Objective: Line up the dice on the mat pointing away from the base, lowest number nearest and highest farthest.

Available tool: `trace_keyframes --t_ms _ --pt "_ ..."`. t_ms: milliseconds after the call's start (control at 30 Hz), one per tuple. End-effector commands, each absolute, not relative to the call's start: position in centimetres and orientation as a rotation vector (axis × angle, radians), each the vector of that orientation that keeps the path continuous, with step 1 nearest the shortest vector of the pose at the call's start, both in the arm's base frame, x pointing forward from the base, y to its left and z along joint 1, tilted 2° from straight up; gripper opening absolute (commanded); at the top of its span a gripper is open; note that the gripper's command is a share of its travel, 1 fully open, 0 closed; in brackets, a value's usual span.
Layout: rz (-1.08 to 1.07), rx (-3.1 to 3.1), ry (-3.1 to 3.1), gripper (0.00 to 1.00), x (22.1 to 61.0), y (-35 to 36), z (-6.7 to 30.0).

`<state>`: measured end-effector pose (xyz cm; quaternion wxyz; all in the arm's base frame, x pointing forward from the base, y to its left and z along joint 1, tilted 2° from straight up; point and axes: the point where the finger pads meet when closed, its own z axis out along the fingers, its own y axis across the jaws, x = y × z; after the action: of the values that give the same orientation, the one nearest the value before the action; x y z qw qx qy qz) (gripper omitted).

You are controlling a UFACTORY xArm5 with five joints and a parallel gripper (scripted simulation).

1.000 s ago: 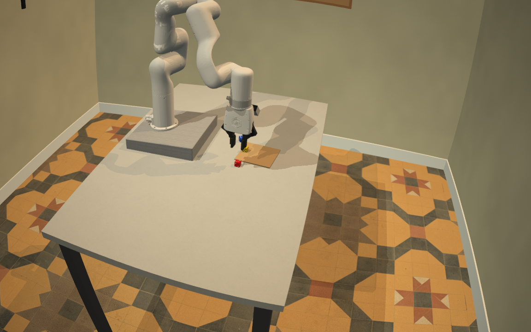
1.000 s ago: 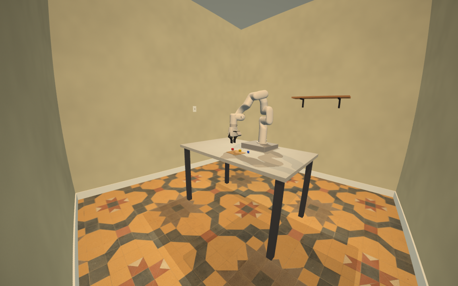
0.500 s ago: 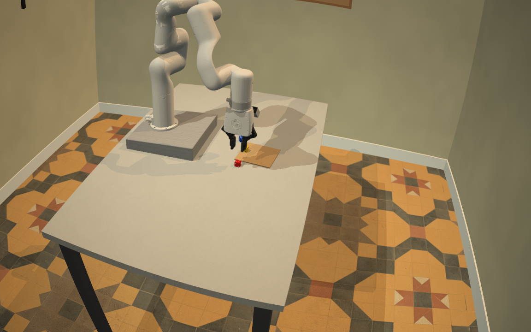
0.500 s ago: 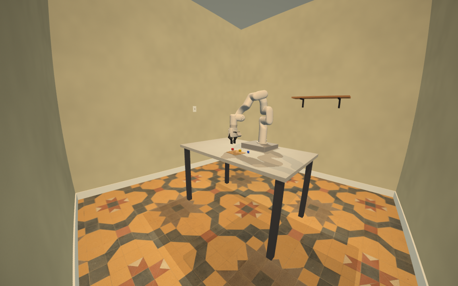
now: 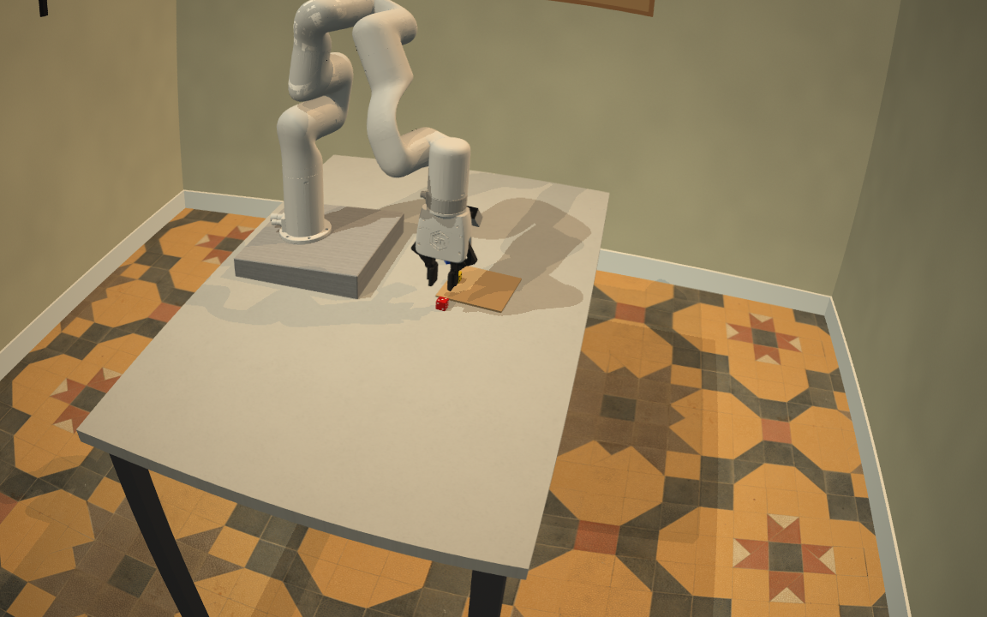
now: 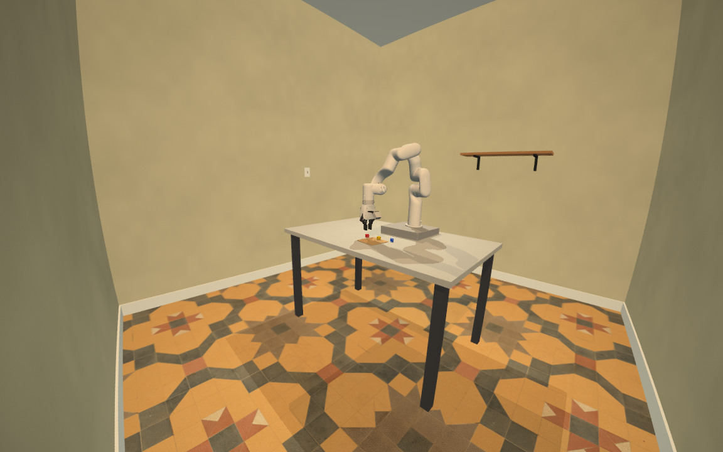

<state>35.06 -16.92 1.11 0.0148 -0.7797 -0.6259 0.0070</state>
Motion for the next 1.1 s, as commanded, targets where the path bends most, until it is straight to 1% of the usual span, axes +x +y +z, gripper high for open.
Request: trace_keyframes --t_ms 0,367,1067 --pt "0.020 -2.429 -1.950 0.36 35.2 -17.0 0.6" --pt "0.020 -2.429 -1.950 0.36 35.2 -17.0 -0.8" --pt "0.020 -2.429 -1.950 0.36 35.2 -17.0 -1.3"
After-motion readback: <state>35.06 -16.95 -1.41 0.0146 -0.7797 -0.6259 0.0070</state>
